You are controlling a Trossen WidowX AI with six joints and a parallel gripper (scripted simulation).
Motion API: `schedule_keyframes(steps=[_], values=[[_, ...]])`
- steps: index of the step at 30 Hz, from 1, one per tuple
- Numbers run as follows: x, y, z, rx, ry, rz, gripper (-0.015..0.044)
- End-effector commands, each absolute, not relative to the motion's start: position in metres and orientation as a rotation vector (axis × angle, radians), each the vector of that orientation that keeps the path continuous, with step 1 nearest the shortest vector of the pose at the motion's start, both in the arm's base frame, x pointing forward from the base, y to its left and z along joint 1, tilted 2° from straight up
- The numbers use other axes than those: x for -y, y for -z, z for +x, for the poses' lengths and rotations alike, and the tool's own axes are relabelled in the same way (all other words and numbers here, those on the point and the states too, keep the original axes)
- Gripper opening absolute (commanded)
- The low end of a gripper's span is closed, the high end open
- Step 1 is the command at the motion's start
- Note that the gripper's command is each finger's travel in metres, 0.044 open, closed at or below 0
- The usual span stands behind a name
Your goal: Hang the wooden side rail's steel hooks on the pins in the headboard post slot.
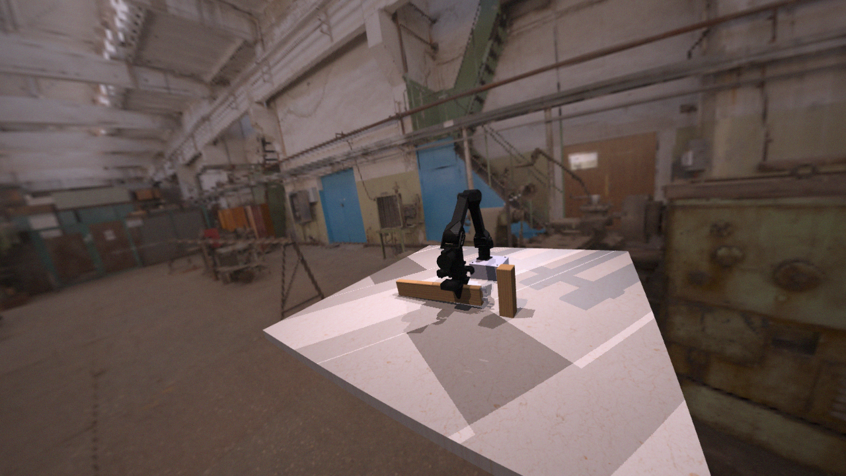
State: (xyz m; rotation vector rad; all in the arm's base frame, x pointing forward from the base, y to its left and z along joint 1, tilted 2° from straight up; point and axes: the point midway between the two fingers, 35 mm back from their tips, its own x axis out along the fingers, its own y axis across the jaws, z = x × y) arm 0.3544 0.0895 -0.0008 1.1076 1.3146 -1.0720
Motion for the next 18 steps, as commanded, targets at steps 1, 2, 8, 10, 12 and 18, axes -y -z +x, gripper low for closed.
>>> schedule_keyframes(steps=[1, 2, 8, 10, 12, 18], values=[[-0.0915, -0.002, 0.3583, -1.309, 1.059, 1.114, 0.0], [-0.0917, -0.0019, 0.3584, -1.309, 1.059, 1.114, 0.0], [-0.0924, -0.0023, 0.359, -1.309, 1.059, 1.114, 0.0], [-0.0927, -0.0024, 0.3592, -1.309, 1.059, 1.114, 0.0], [-0.093, -0.0024, 0.3594, -1.309, 1.059, 1.114, 0.0], [-0.0937, -0.0022, 0.3595, -1.309, 1.059, 1.114, 0.0]])
